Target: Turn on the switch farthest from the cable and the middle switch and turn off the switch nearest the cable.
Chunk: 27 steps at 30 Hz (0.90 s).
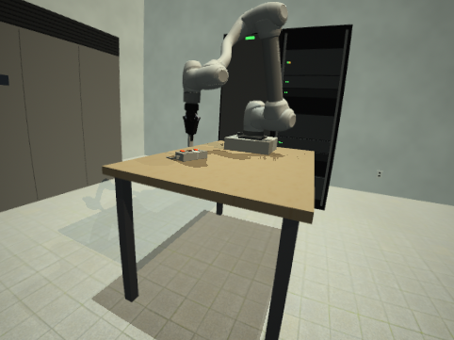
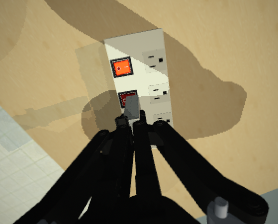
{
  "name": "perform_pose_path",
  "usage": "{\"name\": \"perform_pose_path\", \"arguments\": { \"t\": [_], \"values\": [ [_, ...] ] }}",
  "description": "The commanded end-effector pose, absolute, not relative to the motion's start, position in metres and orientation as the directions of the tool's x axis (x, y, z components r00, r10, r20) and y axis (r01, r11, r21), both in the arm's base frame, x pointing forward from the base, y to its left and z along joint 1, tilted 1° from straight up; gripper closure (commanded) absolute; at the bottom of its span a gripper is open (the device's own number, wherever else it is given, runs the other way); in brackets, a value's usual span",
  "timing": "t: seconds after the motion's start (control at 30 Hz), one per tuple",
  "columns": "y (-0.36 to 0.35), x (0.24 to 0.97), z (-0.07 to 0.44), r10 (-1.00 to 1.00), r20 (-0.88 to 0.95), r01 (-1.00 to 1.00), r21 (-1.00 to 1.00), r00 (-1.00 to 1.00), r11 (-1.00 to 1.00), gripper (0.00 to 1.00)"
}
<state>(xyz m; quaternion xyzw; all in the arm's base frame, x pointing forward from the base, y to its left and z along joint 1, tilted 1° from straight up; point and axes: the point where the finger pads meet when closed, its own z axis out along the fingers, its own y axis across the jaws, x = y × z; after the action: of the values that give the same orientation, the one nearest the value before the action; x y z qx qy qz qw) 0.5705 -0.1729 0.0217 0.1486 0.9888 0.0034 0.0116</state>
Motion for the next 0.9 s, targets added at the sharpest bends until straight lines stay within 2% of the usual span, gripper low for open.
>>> {"name": "perform_pose_path", "arguments": {
  "t": [0.0,0.87],
  "values": [
    [-0.173,0.571,0.018,0.294,-0.022,0.294,0.01,-0.956,0.956,1.0],
    [-0.173,0.571,0.008,0.294,-0.022,0.294,0.01,-0.956,0.956,1.0]
  ]
}}
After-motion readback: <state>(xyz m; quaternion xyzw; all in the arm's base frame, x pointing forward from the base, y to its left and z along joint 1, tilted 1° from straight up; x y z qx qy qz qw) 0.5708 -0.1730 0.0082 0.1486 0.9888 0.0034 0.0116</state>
